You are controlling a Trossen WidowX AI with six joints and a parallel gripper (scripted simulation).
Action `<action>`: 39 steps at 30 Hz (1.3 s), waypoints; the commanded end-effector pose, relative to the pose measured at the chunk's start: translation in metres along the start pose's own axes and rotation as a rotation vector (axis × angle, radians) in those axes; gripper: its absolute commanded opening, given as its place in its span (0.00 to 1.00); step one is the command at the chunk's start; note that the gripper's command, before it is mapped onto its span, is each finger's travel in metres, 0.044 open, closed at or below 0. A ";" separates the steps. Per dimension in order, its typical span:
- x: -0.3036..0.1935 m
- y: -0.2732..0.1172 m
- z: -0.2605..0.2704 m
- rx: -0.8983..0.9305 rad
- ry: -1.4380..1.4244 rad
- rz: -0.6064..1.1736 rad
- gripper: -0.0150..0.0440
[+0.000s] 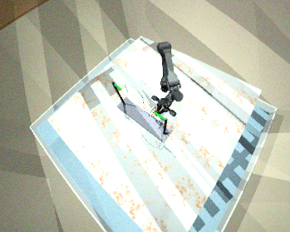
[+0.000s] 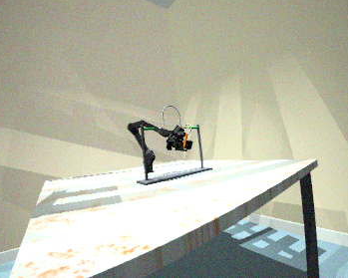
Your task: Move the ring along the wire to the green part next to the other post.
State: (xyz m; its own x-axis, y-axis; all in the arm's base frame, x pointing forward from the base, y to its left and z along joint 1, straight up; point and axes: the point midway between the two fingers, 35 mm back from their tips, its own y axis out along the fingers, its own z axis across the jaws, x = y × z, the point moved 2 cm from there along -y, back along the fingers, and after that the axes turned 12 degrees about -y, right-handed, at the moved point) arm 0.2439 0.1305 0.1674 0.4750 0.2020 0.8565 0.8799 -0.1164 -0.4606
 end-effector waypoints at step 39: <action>0.004 -0.001 0.037 -0.002 0.022 -0.014 0.00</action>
State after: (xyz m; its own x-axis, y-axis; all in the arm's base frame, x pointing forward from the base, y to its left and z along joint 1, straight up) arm 0.2448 0.1671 0.1668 0.4667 0.1877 0.8643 0.8843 -0.1098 -0.4538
